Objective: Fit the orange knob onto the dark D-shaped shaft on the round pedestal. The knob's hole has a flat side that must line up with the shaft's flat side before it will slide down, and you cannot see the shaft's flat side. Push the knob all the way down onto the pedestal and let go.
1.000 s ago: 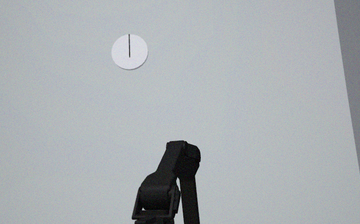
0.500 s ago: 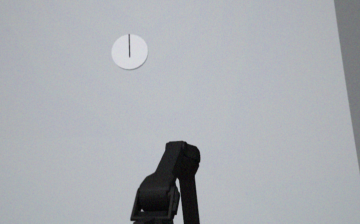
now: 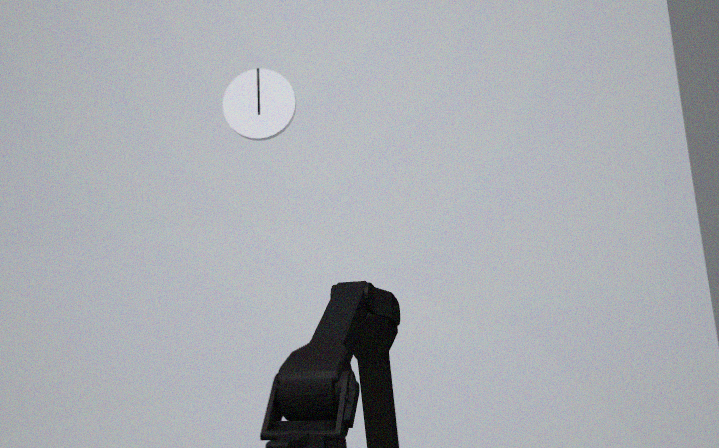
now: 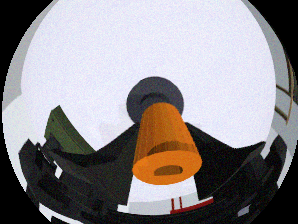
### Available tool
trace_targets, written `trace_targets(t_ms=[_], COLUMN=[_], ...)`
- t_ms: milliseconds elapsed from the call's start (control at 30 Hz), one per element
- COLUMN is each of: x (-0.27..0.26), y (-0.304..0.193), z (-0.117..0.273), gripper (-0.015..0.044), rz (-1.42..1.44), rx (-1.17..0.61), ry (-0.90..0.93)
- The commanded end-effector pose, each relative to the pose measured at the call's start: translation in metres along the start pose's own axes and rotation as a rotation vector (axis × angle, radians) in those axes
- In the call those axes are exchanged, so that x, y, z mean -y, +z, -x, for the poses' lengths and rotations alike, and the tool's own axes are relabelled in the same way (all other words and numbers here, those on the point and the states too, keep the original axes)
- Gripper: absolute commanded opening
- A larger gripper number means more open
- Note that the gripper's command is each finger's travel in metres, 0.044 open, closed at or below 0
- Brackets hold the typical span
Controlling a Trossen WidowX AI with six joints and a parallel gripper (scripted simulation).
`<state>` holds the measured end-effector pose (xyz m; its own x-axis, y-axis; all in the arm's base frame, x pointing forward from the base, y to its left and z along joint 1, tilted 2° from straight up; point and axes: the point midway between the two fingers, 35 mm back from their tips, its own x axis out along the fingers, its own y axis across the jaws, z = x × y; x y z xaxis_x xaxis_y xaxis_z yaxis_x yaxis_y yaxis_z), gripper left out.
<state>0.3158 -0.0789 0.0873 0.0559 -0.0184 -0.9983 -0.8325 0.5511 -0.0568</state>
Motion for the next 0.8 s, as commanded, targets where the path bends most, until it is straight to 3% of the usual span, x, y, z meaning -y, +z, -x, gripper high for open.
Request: trace_targets(t_ms=[0, 767], x=[-0.0010, -0.0072], y=[0.0000, -0.0023], z=[0.0036, -0.0035], gripper=[0.0000, 0.0000], rz=[0.113, 0.134], rx=[0.005, 0.005], ry=[-0.007, -0.006])
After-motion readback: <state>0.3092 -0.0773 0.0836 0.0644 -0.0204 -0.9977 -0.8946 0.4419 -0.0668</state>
